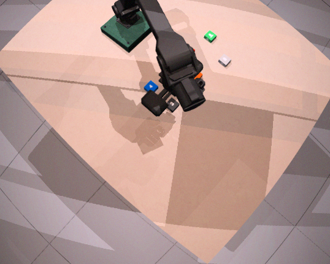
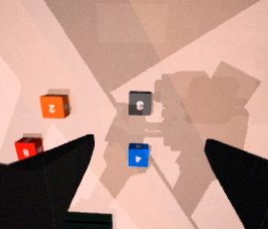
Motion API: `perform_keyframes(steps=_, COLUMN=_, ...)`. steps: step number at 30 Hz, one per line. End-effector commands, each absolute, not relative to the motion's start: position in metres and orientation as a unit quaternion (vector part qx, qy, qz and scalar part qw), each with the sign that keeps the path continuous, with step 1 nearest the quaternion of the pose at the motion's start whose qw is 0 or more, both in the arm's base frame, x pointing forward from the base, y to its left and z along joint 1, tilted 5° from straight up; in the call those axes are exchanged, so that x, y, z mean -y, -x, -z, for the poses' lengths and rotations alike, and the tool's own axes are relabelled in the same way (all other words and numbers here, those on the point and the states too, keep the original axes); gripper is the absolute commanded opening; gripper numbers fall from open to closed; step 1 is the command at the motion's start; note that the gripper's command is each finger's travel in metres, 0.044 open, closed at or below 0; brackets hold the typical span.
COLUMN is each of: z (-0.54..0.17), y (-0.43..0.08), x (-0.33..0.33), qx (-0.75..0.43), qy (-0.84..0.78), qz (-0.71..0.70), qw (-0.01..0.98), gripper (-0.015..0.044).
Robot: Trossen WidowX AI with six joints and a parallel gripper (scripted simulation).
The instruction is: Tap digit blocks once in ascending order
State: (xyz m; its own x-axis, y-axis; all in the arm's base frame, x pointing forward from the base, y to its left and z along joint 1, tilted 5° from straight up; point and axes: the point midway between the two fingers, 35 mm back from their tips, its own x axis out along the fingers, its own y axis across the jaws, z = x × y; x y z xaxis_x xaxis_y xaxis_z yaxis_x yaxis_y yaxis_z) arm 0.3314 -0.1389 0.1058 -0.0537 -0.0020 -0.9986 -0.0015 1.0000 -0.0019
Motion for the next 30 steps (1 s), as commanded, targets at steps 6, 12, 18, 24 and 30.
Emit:
perform_keyframes(steps=6, z=-0.106, y=-0.349, x=0.100, qx=-0.724, qy=0.003, qz=-0.002, qw=0.689, gripper=0.0400)
perform_keyframes(steps=12, z=-0.106, y=-0.372, x=-0.003, qx=-0.723, qy=0.000, qz=-0.005, qw=0.691, gripper=0.0400)
perform_keyframes(steps=18, z=-0.106, y=-0.366, x=-0.101, qx=-0.725, qy=-0.003, qz=-0.009, qw=0.689, gripper=0.0400)
perform_keyframes(steps=24, z=-0.106, y=-0.364, x=-0.108, qx=-0.725, qy=-0.003, qz=-0.009, qw=0.689, gripper=0.0400)
perform_keyframes(steps=30, z=-0.036, y=-0.362, x=-0.110, qx=-0.725, qy=-0.003, qz=-0.009, qw=0.689, gripper=0.0242)
